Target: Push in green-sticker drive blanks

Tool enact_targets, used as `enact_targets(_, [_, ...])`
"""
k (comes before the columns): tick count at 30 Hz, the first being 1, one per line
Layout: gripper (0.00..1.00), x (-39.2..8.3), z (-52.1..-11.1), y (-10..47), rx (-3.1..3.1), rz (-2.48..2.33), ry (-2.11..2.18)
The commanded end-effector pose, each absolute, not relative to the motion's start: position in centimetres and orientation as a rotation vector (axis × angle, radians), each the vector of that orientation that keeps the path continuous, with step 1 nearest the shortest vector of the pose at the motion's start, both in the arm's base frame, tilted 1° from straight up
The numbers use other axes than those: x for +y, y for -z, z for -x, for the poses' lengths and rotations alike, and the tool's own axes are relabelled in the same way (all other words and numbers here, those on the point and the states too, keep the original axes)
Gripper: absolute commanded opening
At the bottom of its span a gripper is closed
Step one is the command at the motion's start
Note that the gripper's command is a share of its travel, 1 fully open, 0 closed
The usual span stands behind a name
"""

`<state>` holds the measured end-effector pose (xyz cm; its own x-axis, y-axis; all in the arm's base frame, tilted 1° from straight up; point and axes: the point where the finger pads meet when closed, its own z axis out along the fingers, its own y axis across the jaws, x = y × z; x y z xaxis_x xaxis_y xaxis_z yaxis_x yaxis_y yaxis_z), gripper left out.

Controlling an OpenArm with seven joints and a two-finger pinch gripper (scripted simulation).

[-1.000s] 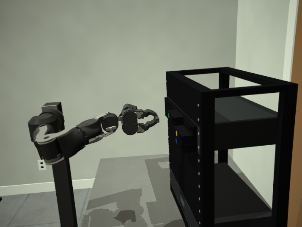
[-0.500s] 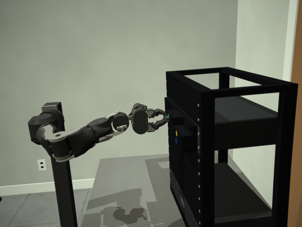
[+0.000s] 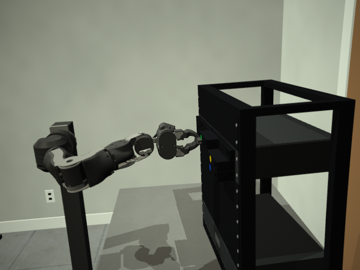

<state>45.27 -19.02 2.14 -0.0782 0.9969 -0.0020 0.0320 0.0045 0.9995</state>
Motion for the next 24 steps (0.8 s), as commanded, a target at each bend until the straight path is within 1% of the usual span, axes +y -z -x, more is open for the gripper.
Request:
enact_targets(1, [0.00,-19.06,-45.28,-2.23,1.285,-1.190,-1.248])
enact_targets(19, [0.00,-19.07,-45.30,-2.21,1.285,-1.191,-1.248])
enact_targets(24, [0.00,-19.15,-46.11,-2.16,1.285,-1.193,-1.247])
